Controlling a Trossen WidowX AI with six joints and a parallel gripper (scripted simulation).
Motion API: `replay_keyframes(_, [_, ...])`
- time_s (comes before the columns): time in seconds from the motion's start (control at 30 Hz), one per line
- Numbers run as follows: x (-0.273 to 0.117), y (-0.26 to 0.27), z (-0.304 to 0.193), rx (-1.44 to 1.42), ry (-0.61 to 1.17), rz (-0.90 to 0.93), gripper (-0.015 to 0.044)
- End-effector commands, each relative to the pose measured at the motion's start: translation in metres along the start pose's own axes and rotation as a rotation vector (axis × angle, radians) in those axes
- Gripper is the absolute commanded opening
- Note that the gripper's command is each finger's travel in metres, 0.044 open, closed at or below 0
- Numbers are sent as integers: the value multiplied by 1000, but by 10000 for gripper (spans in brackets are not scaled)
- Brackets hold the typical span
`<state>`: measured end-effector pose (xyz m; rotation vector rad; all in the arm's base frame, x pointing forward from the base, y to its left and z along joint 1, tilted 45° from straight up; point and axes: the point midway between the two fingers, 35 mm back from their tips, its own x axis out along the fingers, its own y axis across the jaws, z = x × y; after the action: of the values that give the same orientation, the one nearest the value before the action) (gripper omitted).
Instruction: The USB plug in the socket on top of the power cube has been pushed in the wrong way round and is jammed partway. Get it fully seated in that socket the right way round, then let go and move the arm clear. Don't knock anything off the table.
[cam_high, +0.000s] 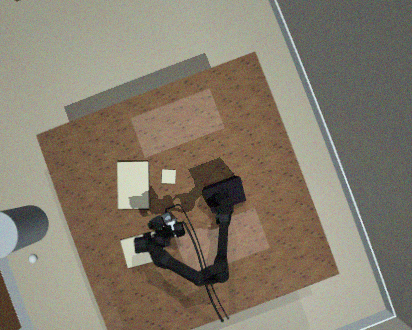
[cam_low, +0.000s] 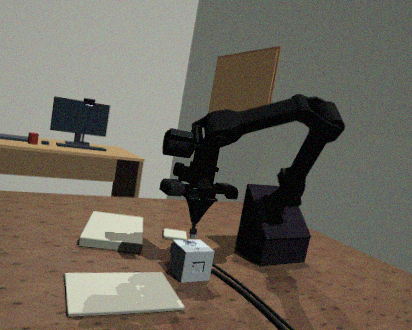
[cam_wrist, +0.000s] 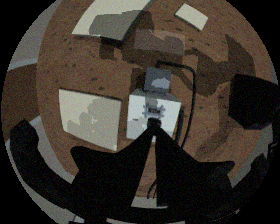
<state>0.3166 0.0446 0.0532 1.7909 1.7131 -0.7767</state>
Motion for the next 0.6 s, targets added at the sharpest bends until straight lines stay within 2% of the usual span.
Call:
replay_keyframes(0.0, [1,0,1,1,-7,0,0])
replay_keyframes(0.57, [3,0,2,-5,-13,1,0])
